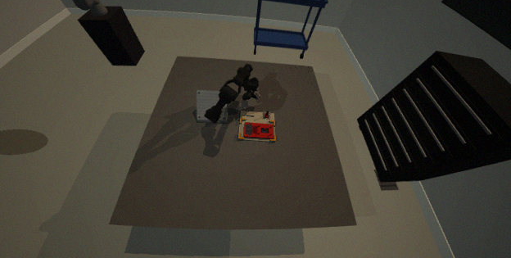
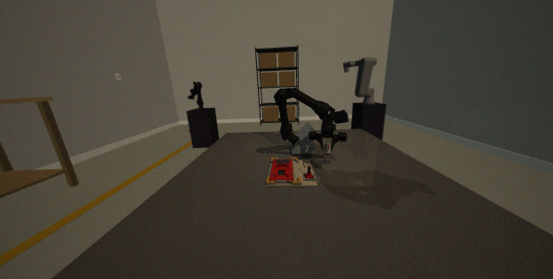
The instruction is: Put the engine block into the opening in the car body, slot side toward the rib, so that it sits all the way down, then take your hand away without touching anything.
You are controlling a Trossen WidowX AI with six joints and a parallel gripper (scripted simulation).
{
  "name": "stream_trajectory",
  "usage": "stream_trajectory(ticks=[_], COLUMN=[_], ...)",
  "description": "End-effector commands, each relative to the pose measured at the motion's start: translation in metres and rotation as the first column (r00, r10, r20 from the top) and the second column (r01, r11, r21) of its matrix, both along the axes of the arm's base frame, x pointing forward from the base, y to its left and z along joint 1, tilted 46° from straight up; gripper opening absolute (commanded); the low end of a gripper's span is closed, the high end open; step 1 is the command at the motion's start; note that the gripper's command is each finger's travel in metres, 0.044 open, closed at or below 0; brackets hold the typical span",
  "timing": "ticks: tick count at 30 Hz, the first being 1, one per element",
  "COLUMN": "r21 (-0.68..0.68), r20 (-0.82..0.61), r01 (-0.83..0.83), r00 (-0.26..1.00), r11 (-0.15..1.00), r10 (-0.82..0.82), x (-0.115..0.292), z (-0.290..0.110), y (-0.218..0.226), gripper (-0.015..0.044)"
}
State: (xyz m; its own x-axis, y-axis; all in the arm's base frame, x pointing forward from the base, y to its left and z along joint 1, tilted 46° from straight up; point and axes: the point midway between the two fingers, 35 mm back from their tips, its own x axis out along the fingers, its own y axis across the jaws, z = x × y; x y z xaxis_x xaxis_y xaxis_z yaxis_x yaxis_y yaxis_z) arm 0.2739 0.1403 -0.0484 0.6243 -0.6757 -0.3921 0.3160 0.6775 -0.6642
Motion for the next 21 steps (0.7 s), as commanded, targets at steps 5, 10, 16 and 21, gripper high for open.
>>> stream_trajectory(ticks=[5,10,16,21], r21=[-0.013,-0.013,-0.013,-0.014], r20=[-0.004,-0.004,-0.004,-0.003], r01=[-0.004,-0.004,-0.004,-0.004], r00=[1.0,1.0,1.0,1.0], r11=[1.0,1.0,1.0,1.0], r10=[0.004,0.004,0.004,0.004], x=[-0.001,-0.001,-0.001,-0.001], z=[-0.011,-0.017,-0.026,-0.032], y=[-0.012,-0.018,-0.027,-0.033], gripper=[0.0,0.0,0.0,0.0])
